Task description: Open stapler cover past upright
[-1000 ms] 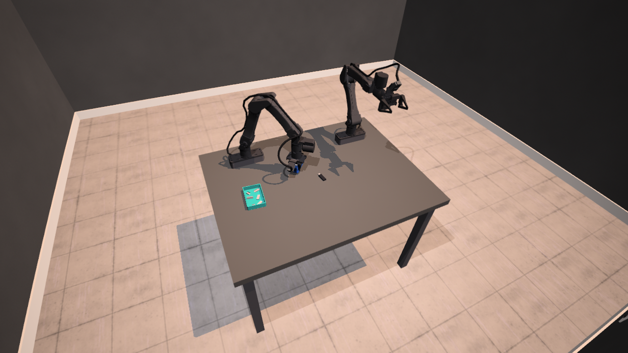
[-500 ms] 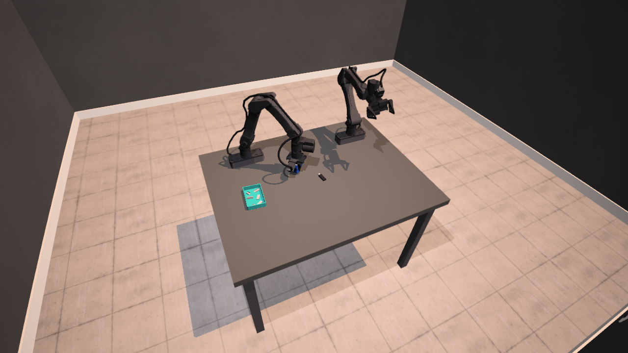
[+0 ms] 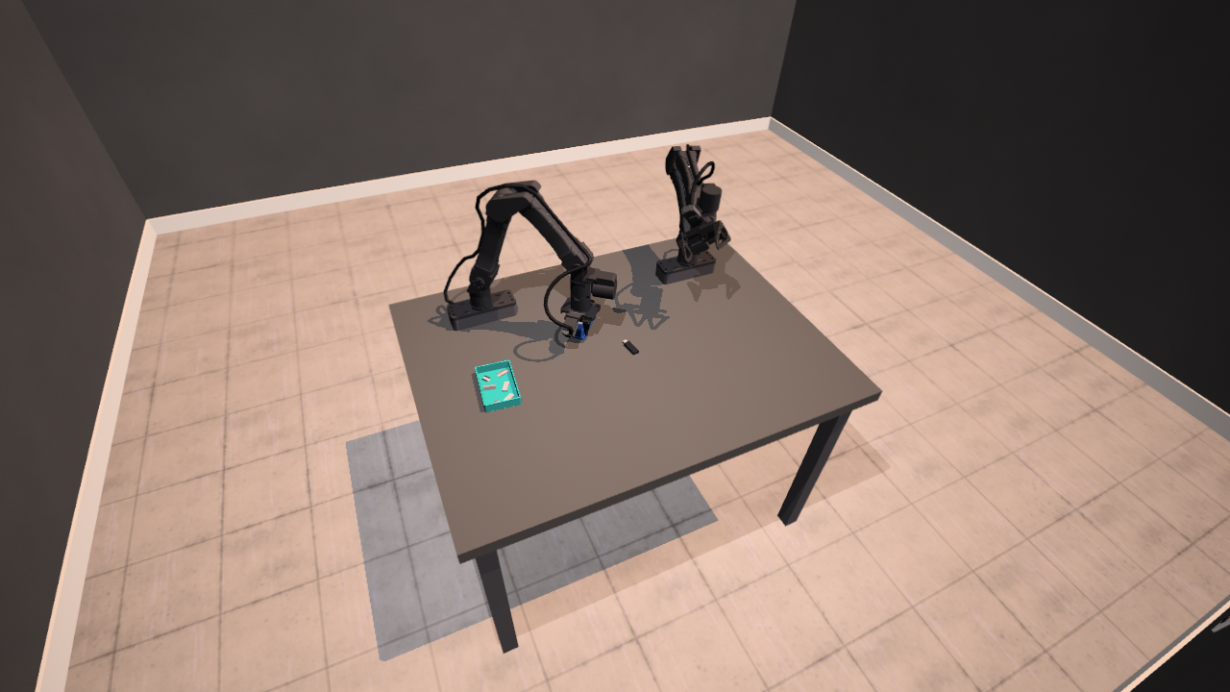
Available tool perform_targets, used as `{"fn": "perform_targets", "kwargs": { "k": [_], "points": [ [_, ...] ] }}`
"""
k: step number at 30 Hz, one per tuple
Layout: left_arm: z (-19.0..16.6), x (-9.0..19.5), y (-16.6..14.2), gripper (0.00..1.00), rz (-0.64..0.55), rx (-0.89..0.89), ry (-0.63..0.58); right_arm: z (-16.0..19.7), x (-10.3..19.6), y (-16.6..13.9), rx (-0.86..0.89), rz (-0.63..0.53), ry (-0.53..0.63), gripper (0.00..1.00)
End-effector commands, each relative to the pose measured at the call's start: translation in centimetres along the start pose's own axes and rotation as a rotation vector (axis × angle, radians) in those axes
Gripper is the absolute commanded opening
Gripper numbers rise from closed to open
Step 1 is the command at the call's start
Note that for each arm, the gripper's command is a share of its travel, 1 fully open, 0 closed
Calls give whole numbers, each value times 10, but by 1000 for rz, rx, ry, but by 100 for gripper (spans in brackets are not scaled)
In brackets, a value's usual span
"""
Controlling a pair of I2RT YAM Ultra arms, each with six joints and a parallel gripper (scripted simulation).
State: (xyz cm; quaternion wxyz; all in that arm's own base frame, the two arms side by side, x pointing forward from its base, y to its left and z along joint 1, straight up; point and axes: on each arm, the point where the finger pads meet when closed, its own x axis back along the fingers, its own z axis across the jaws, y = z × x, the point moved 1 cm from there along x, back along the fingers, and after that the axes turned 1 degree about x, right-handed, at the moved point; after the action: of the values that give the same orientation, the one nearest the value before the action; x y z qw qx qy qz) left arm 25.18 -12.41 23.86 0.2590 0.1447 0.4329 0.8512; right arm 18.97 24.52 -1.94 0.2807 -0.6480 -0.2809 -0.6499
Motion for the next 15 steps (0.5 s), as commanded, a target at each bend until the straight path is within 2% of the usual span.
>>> {"fn": "perform_targets", "kwargs": {
  "k": [1, 2, 4, 8, 15],
  "points": [
    [-39, 12, 7, 100, -62, -210, -89, 2, 2, 0, -7, 2, 11, 28],
    [-50, 13, 5, 100, -69, -248, -113, 2, 2, 0, -7, 2, 11, 28],
    [-50, 13, 5, 100, -69, -248, -113, 2, 2, 0, -7, 2, 11, 28],
    [-81, 15, 1, 100, -96, -392, -157, 2, 2, 0, -7, 2, 11, 28],
    [-130, 10, -1, 100, -146, -532, -255, 2, 2, 0, -7, 2, 11, 28]
  ]
}}
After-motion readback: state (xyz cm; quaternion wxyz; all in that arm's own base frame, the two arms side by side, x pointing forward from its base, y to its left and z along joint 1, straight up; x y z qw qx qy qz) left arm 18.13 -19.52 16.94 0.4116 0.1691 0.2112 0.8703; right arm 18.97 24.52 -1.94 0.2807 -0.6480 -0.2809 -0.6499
